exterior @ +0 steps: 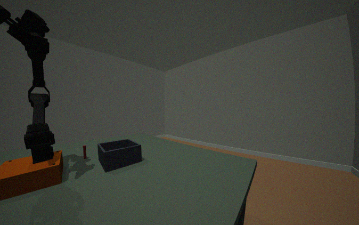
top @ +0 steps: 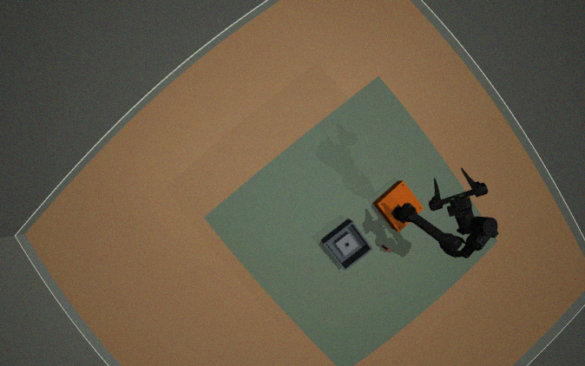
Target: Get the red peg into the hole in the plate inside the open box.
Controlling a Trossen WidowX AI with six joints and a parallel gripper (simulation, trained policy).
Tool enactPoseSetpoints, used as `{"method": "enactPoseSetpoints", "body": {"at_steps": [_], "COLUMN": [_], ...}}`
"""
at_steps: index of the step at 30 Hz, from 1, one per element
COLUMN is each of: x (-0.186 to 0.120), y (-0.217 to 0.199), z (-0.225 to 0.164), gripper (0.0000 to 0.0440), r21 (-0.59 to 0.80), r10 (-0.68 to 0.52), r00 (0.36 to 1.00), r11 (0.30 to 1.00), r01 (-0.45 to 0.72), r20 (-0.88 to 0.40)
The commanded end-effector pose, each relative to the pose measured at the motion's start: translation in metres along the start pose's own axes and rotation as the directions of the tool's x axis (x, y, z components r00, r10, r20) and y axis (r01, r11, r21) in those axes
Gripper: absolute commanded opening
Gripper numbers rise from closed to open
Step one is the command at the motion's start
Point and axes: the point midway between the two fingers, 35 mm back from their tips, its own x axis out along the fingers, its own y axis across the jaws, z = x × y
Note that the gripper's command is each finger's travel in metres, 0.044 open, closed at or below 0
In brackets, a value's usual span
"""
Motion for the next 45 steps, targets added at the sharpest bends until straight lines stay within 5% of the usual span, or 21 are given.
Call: {"method": "enactPoseSetpoints", "body": {"at_steps": [1,10,21,33,45], "x": [0.018,0.049,0.047,-0.003,-0.081], "y": [0.027,0.105,0.213,0.310,0.367], "z": [-0.012,-0.034,-0.058,-0.079,-0.097], "gripper": [0.0440,0.0440,0.0440,0.0440,0.0440], "r21": [-0.005,0.019,0.054,0.068,0.046], "r10": [0.098,0.351,0.577,0.654,0.642], "r00": [0.993,0.911,0.709,0.493,0.371], "r11": [0.995,0.935,0.789,0.638,0.536], "r01": [-0.099,-0.355,-0.612,-0.767,-0.843], "r20": [-0.072,-0.216,-0.406,-0.574,-0.670]}}
